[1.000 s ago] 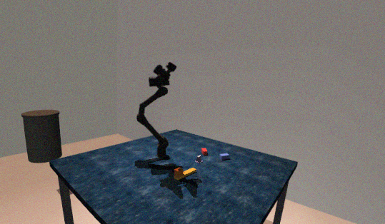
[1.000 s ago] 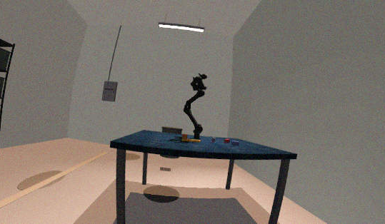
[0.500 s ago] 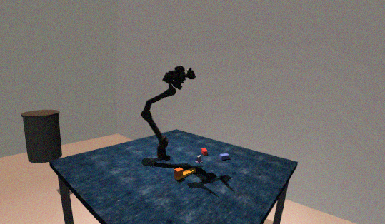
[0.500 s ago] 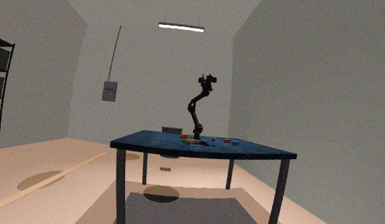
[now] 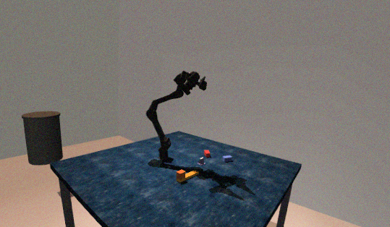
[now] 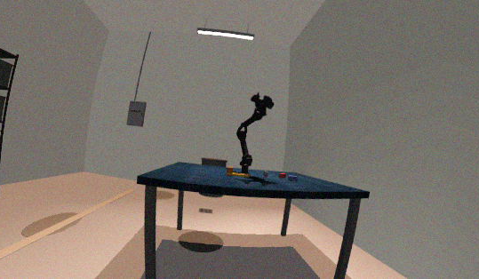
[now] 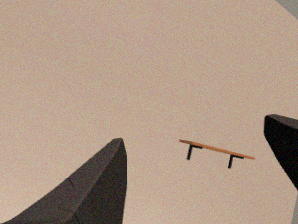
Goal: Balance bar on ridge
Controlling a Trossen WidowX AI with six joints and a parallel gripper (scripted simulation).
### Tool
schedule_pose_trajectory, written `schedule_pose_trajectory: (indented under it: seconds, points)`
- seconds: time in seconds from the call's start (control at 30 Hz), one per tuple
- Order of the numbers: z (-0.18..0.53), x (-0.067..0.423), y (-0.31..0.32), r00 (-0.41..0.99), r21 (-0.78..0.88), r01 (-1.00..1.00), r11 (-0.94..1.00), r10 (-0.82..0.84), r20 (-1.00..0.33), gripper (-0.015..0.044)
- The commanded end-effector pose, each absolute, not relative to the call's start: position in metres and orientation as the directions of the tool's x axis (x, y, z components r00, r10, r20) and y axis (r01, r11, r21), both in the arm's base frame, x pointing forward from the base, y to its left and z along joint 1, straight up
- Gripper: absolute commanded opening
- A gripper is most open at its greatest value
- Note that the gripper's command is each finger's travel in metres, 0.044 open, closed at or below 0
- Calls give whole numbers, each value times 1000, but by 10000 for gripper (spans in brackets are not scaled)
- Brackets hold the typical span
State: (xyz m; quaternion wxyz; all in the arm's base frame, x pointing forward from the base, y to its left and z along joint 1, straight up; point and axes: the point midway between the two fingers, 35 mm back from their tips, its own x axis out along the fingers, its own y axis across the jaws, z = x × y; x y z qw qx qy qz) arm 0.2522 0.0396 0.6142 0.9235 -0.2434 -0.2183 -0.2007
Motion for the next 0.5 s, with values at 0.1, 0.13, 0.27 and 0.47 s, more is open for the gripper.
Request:
schedule_pose_trajectory:
  seconds: [0.1, 0.13, 0.27, 0.47]
  points:
    - [568, 313, 51, 909, -655, 409, 636, -224, 350, 315]
    - [562, 320, 51, 918, -687, 393, 611, -221, 329, 315]
    - [534, 346, 48, 948, -800, 314, 512, -212, 237, 315]
    - [491, 378, 37, 972, -901, 175, 396, -216, 94, 315]
